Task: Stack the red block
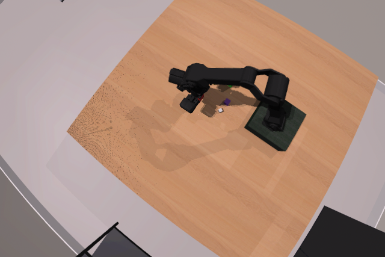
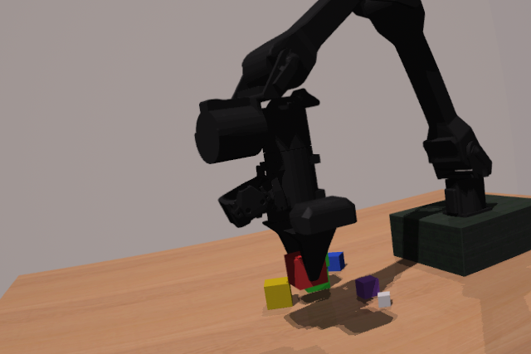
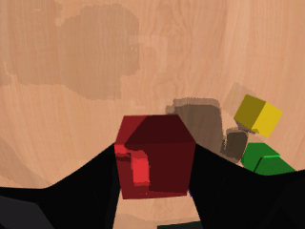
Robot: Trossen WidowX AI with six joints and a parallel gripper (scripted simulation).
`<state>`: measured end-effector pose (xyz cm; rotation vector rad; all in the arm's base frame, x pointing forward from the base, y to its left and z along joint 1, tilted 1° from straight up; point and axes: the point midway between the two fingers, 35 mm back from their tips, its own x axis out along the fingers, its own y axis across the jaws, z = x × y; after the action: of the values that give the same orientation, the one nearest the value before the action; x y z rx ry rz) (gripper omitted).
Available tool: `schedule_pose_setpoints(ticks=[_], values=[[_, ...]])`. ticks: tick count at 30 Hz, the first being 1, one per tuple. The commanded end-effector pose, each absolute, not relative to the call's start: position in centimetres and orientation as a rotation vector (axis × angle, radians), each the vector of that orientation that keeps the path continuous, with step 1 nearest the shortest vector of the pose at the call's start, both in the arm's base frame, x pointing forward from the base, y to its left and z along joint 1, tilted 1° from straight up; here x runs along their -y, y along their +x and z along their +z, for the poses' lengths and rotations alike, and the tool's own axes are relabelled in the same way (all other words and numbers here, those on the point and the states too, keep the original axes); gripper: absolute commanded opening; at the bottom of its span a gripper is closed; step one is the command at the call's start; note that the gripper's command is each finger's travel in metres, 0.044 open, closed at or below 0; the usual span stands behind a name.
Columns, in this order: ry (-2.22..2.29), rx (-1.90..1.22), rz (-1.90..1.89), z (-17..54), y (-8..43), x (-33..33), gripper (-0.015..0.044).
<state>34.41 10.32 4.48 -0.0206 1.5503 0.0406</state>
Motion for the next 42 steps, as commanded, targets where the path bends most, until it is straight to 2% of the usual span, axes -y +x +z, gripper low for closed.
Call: schedule_pose_setpoints(ticks=[1, 18, 42], values=[[-0.014, -1.541, 0.044, 6.9, 34.5, -10.4, 0.0], [-0.014, -1.541, 0.043, 9.2, 34.3, -9.8, 0.0], [-0.026, -1.546, 0.032, 9.0, 29.7, 3.8, 0.0]])
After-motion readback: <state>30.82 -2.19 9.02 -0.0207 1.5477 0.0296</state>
